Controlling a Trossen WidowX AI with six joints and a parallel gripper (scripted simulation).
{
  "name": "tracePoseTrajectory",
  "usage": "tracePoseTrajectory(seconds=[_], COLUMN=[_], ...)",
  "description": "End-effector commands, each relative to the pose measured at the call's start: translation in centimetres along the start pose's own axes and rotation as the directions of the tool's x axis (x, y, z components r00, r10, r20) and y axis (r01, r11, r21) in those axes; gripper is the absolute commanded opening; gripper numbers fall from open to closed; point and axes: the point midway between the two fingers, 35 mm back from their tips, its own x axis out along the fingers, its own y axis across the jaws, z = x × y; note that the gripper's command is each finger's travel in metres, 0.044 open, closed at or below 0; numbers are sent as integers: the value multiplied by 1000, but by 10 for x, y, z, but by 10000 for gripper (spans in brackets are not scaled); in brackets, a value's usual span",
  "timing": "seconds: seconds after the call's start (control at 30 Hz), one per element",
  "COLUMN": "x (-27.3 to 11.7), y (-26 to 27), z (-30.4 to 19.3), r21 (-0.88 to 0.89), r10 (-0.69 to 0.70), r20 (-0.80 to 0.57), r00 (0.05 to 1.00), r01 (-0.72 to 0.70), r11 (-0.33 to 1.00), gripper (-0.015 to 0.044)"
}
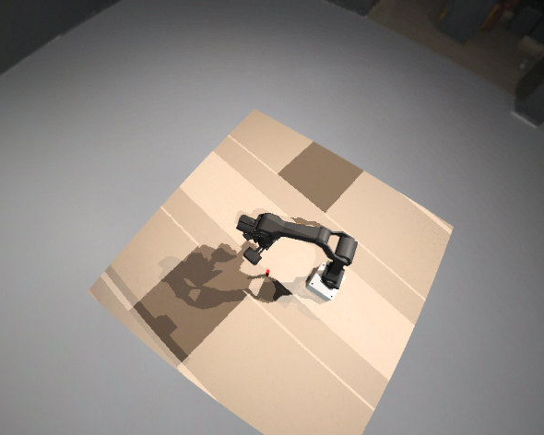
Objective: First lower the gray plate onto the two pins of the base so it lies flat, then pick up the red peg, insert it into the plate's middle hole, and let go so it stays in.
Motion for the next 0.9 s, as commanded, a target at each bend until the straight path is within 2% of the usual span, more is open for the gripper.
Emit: tracePoseTrajectory(seconds=[0.0,0.27,0.8,0.87], x=[5,6,6,17], y=[36,49,50,50], z=[-44,-62,-62,-62], r21=[621,854,854,854], r10=[0,1,2,2], r20=[-6,-8,-8,-8], r00=[1000,1000,1000,1000], r01=[3,6,6,6], r11=[784,521,521,521], gripper=[440,440,440,440])
